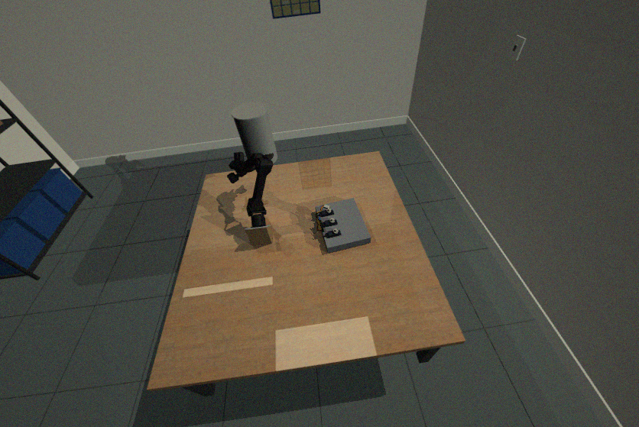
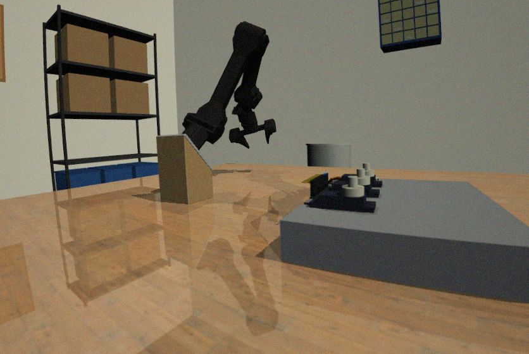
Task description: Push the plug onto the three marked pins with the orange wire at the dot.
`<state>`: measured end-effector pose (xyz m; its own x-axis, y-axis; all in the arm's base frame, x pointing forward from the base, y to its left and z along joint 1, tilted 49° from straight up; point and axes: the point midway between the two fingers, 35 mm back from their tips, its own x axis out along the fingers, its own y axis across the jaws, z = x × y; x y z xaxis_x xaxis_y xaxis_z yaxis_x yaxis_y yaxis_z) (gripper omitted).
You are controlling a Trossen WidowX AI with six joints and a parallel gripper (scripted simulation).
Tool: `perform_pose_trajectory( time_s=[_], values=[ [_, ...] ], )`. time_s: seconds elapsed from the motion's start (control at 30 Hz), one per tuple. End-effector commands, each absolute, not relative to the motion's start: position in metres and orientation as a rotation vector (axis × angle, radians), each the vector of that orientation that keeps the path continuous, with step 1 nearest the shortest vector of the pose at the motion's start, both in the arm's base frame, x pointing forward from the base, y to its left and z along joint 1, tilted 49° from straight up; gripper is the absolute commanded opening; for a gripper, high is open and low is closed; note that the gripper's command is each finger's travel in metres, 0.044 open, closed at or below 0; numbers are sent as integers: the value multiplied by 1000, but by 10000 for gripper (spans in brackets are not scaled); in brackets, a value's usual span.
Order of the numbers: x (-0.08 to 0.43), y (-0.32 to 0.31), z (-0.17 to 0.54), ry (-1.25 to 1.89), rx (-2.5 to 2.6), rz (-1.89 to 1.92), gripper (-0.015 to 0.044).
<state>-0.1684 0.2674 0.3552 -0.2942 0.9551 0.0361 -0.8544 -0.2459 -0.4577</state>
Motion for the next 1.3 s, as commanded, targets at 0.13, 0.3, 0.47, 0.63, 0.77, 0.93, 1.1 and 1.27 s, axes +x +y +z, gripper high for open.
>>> perform_pose_trajectory(
  time_s=[0.13, 0.3, 0.47, 0.63, 0.77, 0.93, 1.1, 1.27],
  values=[
    [-163, 271, 355, -459, -294, 1804, 269],
    [-148, 279, 355, -443, -294, 1758, 138],
    [-127, 288, 355, -416, -290, 1698, 115],
    [-103, 298, 355, -386, -284, 1631, 115],
    [-82, 304, 355, -365, -280, 1570, 115],
    [-58, 309, 354, -342, -278, 1506, 115],
    [-32, 313, 353, -316, -271, 1436, 115],
    [-6, 314, 352, -294, -266, 1367, 115]
  ],
)
